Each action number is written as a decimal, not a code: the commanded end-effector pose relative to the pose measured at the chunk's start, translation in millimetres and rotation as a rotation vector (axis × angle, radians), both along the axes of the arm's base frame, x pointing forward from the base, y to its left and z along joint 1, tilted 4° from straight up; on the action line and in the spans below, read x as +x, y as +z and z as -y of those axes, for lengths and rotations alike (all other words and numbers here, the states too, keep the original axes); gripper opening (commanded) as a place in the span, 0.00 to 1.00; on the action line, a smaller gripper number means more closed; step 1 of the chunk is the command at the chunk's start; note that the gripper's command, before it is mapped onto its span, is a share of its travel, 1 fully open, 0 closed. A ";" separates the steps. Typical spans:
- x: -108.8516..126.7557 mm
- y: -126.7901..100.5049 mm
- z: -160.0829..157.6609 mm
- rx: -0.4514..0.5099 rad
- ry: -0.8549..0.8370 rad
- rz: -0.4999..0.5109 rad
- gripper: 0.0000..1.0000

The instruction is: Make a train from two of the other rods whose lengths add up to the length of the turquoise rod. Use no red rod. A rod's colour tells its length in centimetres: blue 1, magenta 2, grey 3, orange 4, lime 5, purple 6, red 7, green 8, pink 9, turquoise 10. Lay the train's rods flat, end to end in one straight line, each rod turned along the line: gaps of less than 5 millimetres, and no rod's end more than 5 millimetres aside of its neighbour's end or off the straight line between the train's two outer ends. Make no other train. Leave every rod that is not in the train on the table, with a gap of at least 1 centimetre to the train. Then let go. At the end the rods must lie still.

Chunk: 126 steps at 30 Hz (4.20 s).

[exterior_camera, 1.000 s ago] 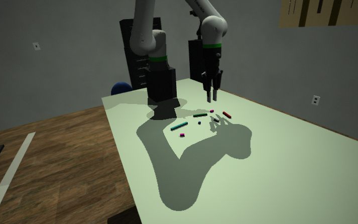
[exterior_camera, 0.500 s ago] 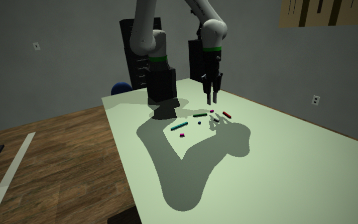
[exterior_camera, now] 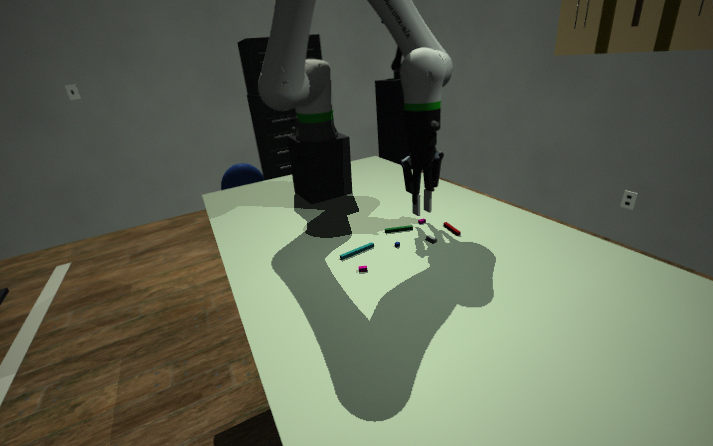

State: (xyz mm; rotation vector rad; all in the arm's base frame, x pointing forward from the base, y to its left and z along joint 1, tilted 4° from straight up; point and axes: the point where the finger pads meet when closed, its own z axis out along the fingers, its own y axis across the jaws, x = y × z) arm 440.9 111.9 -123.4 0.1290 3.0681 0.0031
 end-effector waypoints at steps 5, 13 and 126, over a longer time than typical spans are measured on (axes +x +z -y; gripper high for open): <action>0.7 -6.6 0.0 0.000 0.000 0.000 0.21; 1.2 -13.0 0.0 0.000 0.000 0.000 0.21; 2.6 -31.7 0.0 0.000 0.000 0.000 0.21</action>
